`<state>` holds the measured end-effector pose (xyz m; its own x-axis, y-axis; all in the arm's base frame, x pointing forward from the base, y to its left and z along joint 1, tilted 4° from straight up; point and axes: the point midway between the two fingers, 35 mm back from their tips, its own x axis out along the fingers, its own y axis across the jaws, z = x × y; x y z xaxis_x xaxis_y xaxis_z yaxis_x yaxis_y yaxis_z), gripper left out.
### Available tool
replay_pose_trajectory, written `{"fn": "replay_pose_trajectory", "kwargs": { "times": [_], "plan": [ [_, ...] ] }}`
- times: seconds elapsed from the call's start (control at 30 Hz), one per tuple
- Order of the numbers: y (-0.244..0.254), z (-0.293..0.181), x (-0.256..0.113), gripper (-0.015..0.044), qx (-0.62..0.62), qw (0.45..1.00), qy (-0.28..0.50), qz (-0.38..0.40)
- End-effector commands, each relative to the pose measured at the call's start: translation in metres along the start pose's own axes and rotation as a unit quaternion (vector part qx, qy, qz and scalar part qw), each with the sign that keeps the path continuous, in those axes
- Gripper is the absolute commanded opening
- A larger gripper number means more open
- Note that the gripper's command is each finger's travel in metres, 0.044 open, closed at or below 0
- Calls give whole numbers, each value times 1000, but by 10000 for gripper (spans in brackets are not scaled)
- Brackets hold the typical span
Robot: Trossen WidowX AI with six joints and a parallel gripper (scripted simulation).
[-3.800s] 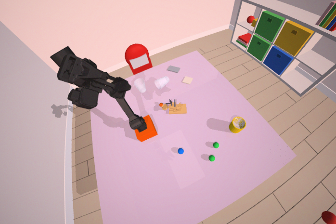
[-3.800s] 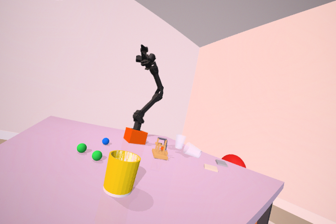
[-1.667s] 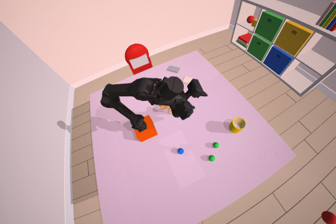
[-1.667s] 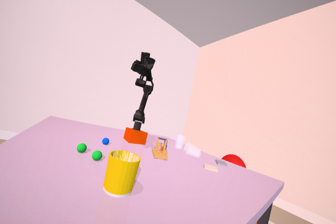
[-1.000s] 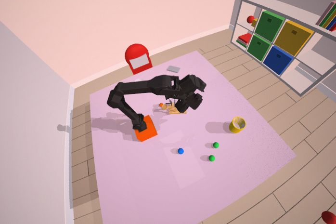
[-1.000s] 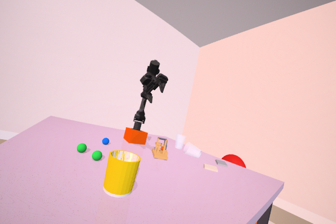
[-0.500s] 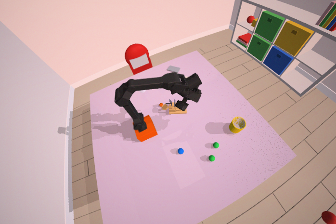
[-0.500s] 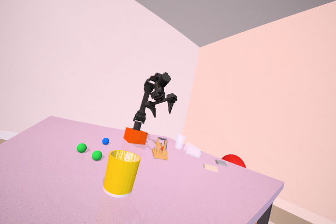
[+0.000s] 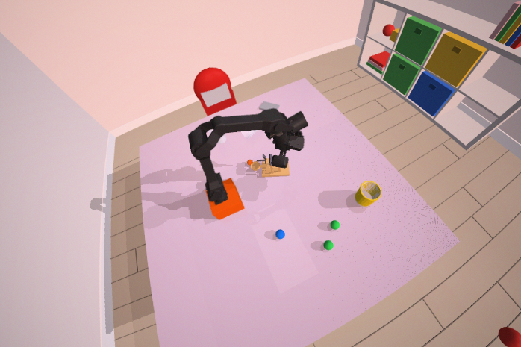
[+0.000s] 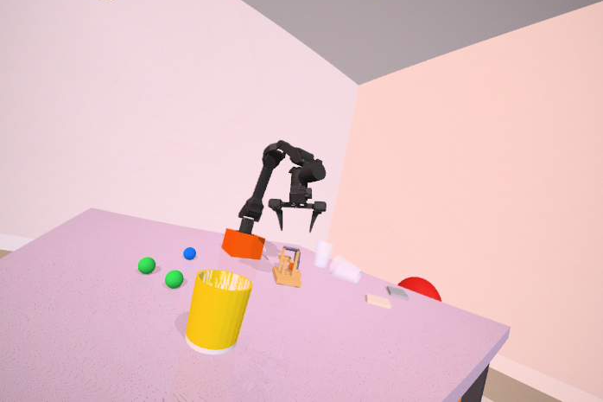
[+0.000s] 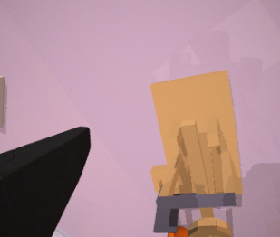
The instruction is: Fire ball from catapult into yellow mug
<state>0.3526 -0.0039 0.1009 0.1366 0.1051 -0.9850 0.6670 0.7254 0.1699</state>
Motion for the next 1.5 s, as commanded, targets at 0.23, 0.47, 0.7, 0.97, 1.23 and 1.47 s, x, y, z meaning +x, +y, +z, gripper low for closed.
{"fn": "replay_pose_trajectory", "kwargs": {
  "times": [0.23, 0.47, 0.7, 0.97, 1.23, 1.47],
  "plan": [
    [4, -36, 38, 440, -135, 987, 51, -74],
    [-1, -39, 76, 440, -140, 986, 53, -77],
    [-4, -40, 88, 440, -140, 986, 53, -77],
    [-5, -41, 101, 440, -140, 986, 53, -77],
    [-7, -41, 114, 440, -140, 986, 53, -77],
    [-9, -42, 125, 440, -140, 986, 53, -77]
  ]
}}
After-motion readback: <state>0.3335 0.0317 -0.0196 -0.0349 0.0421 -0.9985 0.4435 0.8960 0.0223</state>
